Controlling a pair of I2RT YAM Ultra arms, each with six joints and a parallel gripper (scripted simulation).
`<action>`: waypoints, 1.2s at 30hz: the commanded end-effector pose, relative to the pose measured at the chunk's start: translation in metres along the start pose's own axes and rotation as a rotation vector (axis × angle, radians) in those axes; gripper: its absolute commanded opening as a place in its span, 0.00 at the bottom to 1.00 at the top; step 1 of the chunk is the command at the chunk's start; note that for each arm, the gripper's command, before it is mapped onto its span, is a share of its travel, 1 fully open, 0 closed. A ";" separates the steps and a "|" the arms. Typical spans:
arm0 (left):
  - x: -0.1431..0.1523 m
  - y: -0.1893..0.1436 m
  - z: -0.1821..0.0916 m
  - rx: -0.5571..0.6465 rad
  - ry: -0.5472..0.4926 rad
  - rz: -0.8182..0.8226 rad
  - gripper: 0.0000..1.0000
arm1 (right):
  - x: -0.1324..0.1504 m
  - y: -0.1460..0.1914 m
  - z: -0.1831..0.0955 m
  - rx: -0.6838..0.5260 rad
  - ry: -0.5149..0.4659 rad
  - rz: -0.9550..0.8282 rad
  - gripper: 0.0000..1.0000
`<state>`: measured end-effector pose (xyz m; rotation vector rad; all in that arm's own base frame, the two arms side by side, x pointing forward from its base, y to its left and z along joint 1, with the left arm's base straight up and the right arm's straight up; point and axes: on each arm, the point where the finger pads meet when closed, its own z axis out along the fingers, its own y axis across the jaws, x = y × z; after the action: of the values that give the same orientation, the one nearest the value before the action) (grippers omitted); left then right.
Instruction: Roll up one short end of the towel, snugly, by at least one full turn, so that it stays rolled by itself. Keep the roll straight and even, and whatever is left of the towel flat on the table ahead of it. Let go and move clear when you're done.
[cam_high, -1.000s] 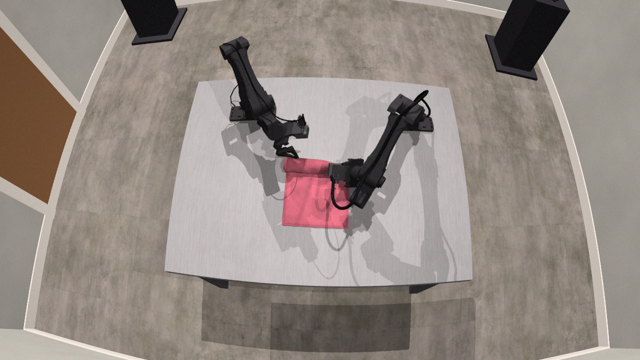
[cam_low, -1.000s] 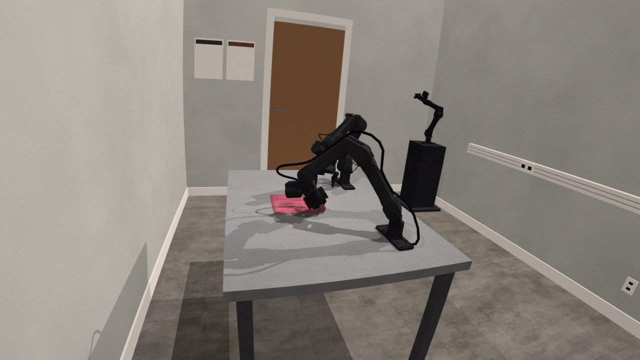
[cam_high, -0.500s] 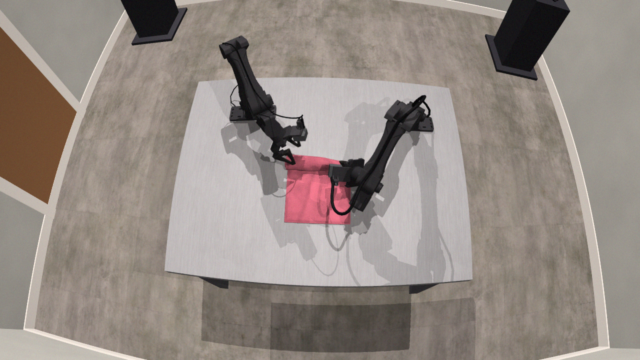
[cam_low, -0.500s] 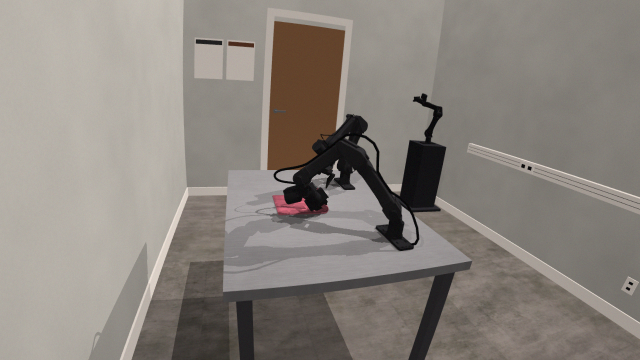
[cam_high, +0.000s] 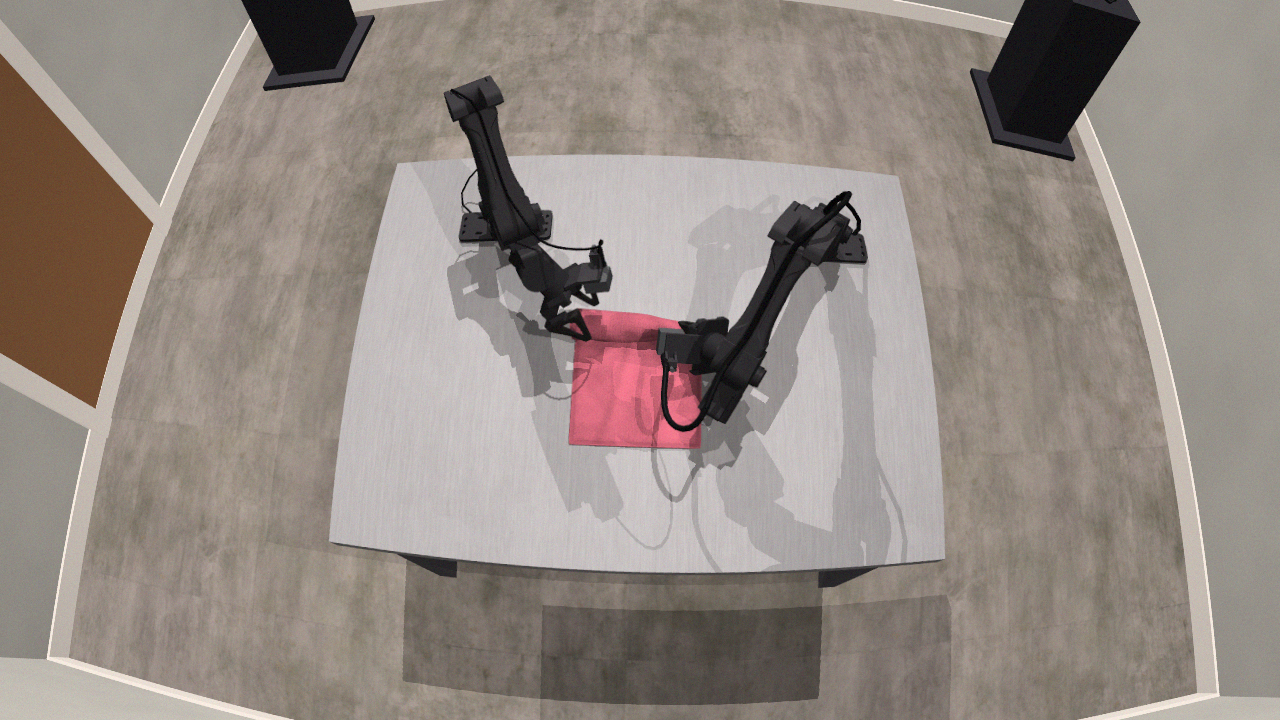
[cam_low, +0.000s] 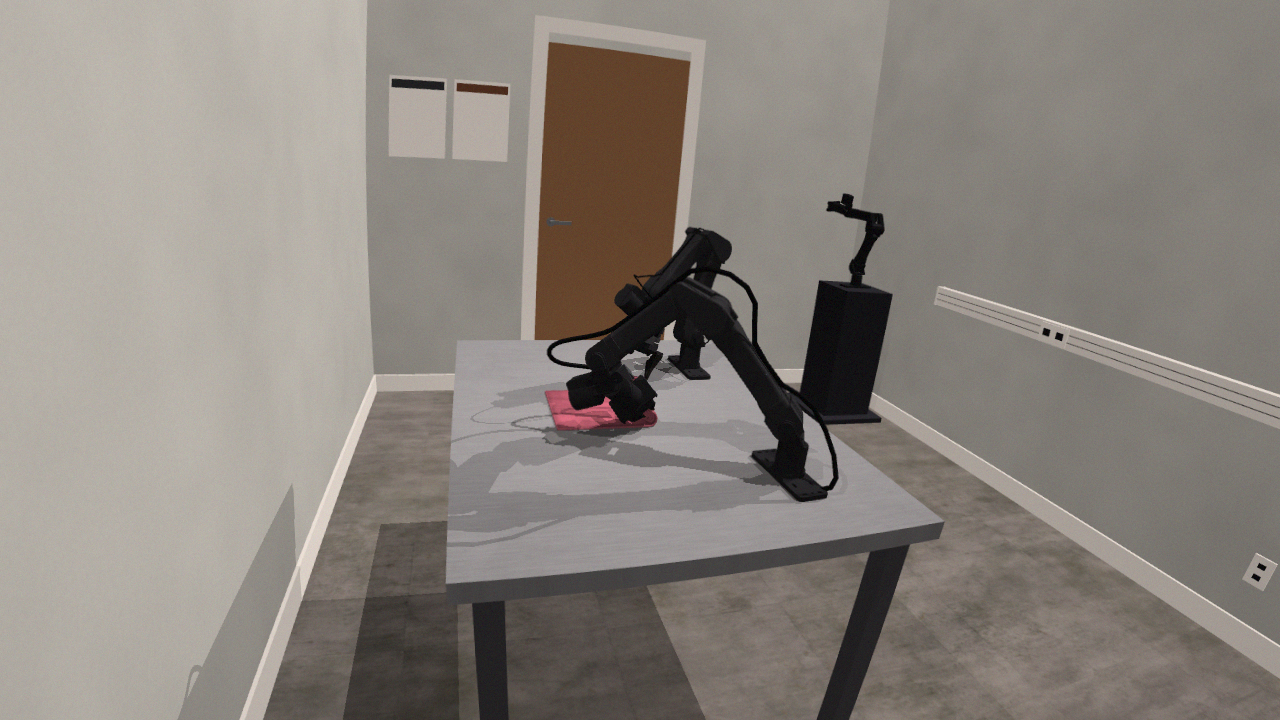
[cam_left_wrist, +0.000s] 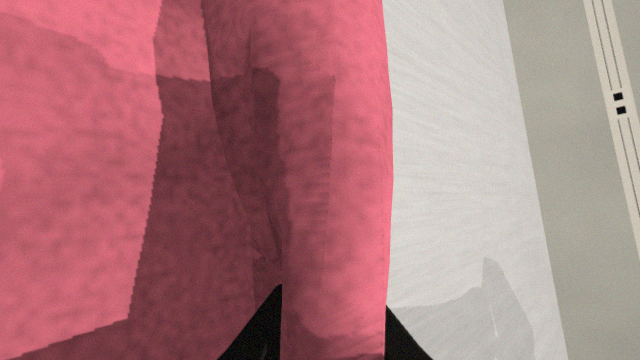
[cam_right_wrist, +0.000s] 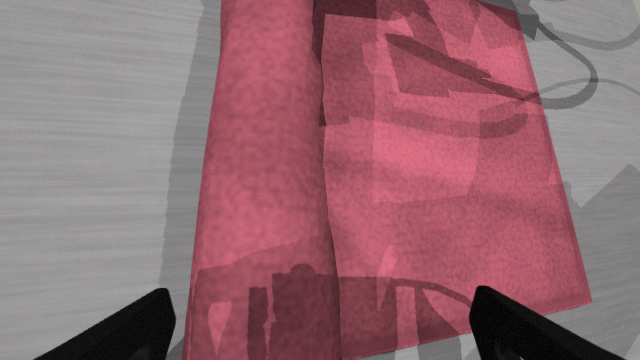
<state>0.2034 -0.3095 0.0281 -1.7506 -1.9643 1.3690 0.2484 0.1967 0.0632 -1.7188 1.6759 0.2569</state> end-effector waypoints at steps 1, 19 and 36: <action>0.001 0.005 0.000 -0.005 0.012 0.003 0.22 | 0.005 0.011 0.016 -0.013 -0.020 -0.012 0.98; 0.001 0.005 0.000 -0.005 0.012 0.003 0.22 | 0.005 0.013 0.032 -0.012 -0.019 -0.011 0.72; 0.001 0.005 0.000 -0.005 0.012 0.003 0.22 | 0.005 0.013 0.032 -0.012 -0.019 -0.011 0.28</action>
<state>0.2033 -0.3095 0.0281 -1.7507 -1.9640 1.3696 0.2409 0.2055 0.0261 -1.7397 1.6686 0.2733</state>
